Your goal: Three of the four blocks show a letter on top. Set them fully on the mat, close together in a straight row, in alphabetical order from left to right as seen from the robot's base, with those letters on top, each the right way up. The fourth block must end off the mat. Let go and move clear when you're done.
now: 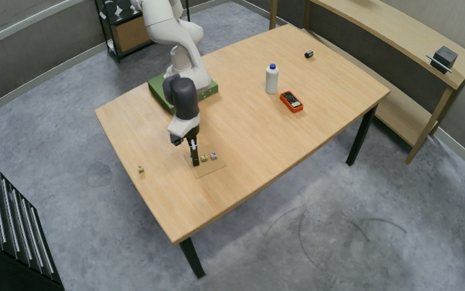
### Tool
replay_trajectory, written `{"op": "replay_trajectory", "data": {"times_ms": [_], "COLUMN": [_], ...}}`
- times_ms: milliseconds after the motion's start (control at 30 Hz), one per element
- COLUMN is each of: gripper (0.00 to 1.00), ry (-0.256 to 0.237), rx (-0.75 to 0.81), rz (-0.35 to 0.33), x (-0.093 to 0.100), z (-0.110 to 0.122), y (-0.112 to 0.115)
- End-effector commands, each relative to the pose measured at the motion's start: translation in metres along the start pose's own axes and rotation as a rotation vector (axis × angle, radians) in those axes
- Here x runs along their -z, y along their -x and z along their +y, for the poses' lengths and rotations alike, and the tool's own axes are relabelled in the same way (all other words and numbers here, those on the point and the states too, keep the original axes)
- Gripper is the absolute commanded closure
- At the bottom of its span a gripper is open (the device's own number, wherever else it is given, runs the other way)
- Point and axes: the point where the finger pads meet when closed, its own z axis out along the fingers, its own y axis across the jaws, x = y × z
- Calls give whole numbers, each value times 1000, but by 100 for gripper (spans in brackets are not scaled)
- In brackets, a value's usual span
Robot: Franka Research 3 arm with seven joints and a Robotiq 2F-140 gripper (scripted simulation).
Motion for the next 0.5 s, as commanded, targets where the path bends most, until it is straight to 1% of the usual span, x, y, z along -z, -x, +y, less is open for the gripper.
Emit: {"op": "replay_trajectory", "data": {"times_ms": [0, 67, 100, 167, 200, 467], "gripper": [72, 72, 70, 70, 68, 68], "ry": [-2, -2, -2, -2, -2, -2], "rx": [-3, -3, -3, -3, -3, -3], "rz": [-1, -1, -1, -1, -1, -1], "x": [0, 0, 0, 0, 0, 0], "z": [-1, -1, -1, -1, -1, -1], "y": [1, 1, 1, 1, 1, 1]}}
